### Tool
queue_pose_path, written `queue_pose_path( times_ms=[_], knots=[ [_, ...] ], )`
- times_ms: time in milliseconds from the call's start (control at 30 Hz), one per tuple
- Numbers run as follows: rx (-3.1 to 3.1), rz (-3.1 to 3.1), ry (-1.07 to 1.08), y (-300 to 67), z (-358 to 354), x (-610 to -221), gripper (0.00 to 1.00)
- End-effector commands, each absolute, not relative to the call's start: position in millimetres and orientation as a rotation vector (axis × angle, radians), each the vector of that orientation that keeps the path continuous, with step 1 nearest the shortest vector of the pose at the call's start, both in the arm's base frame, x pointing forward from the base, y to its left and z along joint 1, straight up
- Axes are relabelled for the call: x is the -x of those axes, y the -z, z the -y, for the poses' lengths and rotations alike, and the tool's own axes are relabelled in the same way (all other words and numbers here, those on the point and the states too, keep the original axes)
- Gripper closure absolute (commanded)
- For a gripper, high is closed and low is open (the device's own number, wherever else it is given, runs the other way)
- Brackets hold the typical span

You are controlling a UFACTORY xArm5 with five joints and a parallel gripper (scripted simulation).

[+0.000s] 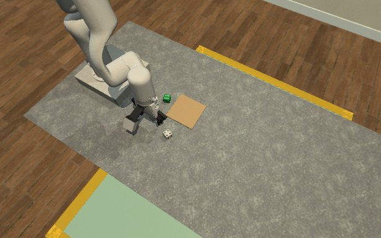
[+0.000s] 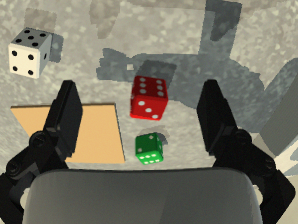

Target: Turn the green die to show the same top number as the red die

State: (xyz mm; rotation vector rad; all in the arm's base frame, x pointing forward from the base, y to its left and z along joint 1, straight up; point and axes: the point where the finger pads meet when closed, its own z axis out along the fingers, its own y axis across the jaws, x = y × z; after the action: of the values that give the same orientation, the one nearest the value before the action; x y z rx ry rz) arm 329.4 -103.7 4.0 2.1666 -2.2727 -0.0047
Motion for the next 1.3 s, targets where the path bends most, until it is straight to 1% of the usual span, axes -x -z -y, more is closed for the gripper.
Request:
queue_pose_path(
  times_ms=[0,333,667,1267],
  knots=[
    [-2.168,2.274,0.001,-5,104,-331,0.0],
    [-2.168,2.274,0.0,-5,70,-330,0.0],
    [-2.168,2.274,0.0,-5,12,-330,0.0],
    [-2.168,2.274,0.0,-5,9,-330,0.0]
  ],
)
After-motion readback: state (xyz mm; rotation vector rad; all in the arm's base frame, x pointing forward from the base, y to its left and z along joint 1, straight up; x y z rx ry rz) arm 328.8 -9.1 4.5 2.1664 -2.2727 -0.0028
